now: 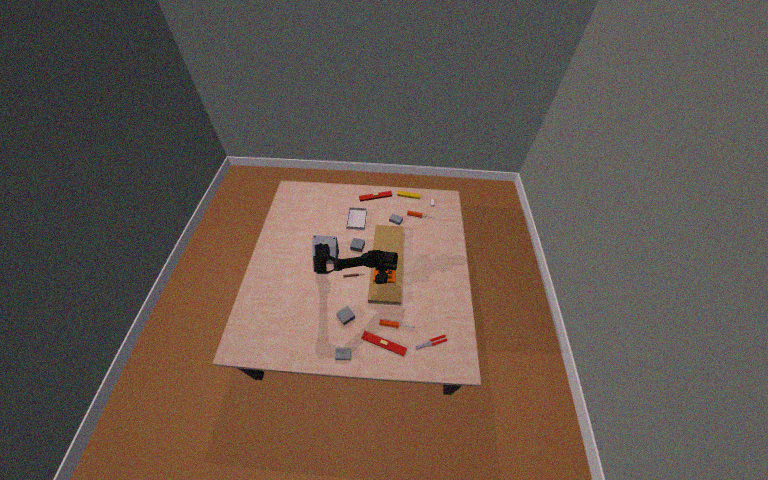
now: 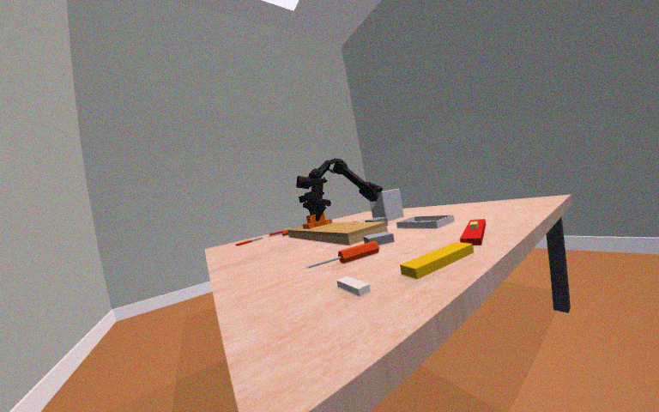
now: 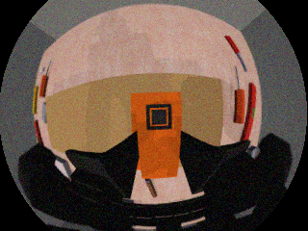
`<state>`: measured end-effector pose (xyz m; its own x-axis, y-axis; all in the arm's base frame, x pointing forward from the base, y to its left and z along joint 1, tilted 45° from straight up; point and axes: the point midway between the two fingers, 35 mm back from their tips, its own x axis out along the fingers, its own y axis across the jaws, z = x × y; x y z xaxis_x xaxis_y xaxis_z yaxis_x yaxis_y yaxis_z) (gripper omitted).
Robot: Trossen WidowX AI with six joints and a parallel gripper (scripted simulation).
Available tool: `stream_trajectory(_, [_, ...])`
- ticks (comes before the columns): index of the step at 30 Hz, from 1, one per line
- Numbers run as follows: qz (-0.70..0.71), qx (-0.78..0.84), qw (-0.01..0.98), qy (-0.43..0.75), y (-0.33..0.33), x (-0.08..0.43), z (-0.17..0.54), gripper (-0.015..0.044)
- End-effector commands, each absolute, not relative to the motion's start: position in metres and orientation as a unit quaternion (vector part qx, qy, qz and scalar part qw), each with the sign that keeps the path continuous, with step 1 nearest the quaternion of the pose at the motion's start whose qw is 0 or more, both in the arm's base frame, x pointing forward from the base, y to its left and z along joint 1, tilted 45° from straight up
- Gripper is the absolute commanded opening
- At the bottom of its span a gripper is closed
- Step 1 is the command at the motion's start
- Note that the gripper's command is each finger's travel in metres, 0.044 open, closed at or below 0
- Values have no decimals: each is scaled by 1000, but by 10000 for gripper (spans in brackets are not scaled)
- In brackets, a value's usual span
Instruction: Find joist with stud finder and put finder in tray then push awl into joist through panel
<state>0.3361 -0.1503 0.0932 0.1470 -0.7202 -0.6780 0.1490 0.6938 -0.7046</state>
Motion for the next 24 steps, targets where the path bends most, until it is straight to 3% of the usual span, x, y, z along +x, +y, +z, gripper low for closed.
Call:
stream_trajectory(1, [-305,-247,715,578,-161,334,104,0])
stream_trajectory(24, [-306,-248,715,577,-209,324,154,0])
